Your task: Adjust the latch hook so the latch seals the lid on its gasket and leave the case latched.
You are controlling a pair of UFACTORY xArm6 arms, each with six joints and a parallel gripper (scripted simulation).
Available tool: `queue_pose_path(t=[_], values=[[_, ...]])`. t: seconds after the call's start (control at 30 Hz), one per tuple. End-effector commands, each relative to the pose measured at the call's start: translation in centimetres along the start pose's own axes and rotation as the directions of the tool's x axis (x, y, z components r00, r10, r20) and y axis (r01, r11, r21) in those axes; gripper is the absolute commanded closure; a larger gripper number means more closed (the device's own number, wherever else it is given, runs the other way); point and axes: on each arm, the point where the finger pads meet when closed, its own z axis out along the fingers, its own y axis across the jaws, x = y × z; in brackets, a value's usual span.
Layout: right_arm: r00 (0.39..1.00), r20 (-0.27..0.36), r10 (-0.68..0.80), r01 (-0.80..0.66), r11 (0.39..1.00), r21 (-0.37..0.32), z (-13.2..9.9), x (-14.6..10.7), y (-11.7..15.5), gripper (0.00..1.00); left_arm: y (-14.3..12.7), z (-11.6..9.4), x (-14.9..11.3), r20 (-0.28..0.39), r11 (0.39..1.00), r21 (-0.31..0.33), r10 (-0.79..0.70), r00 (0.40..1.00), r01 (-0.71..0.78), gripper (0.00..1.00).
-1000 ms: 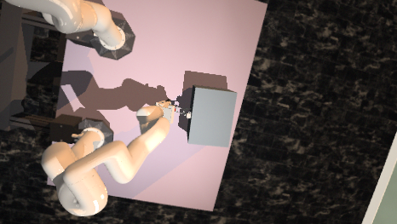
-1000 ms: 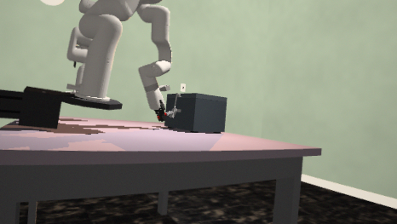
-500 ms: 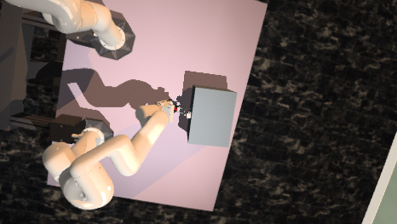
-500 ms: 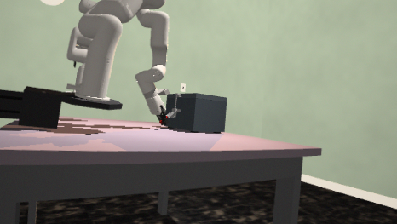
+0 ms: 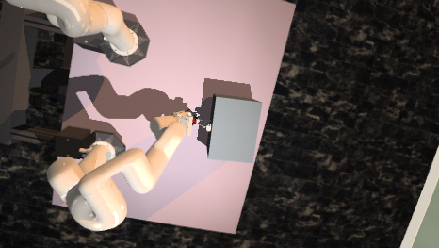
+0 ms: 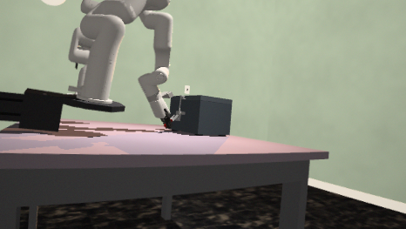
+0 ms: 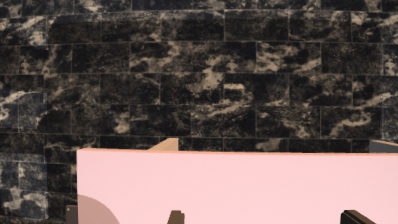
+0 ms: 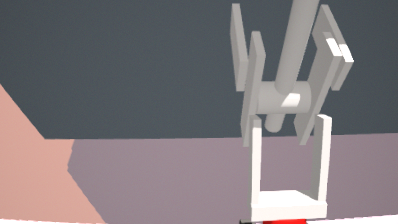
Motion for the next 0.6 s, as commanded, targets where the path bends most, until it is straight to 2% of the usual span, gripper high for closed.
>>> queue_pose_path(t=[0.0, 0.33, 0.37, 0.57], values=[[1.000, -0.006, 0.002, -0.002, 1.000, 0.001, 0.22, 0.39, -0.06, 0.81, 0.00, -0.17, 0.10, -0.004, 1.000, 0.000, 0.000, 1.000, 0.000, 0.00], [1.000, -0.006, 0.003, -0.003, 1.000, 0.002, 0.89, 0.59, -0.07, 0.81, 0.00, -0.17, 0.10, -0.004, 1.000, 0.000, 0.000, 1.000, 0.000, 0.00], [1.000, -0.006, 0.003, -0.003, 1.000, 0.002, 0.89, 0.59, -0.07, 0.59, 0.00, -0.17, 0.10, -0.004, 1.000, 0.000, 0.000, 1.000, 0.000, 0.00], [1.000, -0.006, 0.003, -0.003, 1.000, 0.002, 0.89, 0.59, -0.07, 0.59, 0.00, -0.17, 0.10, -0.004, 1.000, 0.000, 0.000, 1.000, 0.000, 0.00]])
